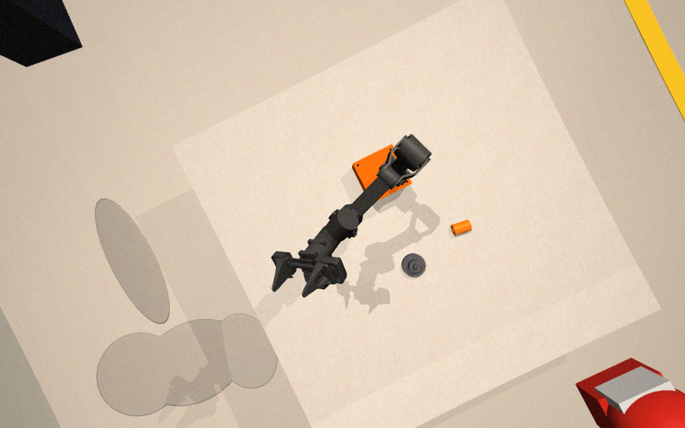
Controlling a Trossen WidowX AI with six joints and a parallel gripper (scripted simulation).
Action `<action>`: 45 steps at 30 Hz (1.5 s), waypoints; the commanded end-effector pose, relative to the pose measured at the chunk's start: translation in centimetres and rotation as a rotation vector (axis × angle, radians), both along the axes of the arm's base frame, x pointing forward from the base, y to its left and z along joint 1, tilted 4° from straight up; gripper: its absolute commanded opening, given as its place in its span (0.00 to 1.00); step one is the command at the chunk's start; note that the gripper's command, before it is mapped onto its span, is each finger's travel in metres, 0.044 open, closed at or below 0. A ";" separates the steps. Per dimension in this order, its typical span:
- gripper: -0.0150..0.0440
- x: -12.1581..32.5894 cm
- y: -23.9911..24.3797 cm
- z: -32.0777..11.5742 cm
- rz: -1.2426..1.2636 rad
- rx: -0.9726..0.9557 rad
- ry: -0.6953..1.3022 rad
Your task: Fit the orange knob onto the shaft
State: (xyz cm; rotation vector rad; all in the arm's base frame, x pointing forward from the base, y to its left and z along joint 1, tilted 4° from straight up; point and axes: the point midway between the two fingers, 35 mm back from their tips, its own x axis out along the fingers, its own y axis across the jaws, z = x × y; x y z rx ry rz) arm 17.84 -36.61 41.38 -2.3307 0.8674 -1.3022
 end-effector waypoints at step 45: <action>1.00 10.9 55.8 -39.0 0.182 1.892 1.362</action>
